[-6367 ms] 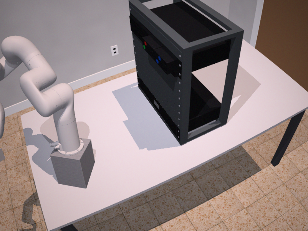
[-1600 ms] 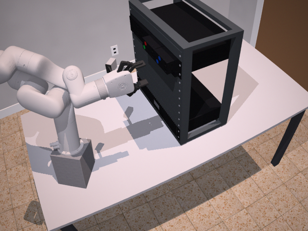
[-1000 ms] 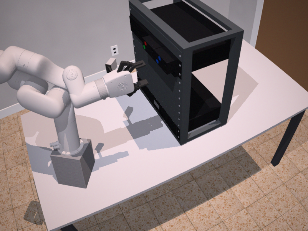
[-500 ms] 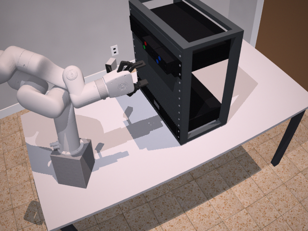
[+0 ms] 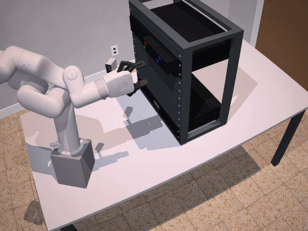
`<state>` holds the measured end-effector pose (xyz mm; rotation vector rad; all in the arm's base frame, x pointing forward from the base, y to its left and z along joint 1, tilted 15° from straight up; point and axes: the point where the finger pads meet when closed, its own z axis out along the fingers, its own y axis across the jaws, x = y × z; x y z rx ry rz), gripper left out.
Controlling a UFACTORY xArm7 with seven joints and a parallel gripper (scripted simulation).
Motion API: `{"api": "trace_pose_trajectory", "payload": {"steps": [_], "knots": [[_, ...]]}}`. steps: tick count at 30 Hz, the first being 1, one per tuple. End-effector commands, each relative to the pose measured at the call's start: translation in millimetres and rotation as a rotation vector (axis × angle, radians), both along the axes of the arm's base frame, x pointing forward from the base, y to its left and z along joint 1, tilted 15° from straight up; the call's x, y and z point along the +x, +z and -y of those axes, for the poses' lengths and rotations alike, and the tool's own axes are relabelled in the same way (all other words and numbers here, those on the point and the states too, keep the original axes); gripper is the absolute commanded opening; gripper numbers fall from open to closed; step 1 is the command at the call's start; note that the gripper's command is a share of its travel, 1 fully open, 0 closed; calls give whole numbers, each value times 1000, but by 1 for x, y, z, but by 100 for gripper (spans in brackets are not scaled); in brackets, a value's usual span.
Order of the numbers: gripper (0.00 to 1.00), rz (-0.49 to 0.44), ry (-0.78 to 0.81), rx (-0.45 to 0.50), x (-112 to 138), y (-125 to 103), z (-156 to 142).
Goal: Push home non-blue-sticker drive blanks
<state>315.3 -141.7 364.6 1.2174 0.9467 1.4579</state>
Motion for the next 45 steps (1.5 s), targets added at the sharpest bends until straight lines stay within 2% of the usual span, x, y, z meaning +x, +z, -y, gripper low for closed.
{"api": "trace_pose_trajectory", "payload": {"steps": [1,45], "knots": [[100,-38,78,-10,8,-9,-40],[100,-38,78,-10,8,-8,-44]]}}
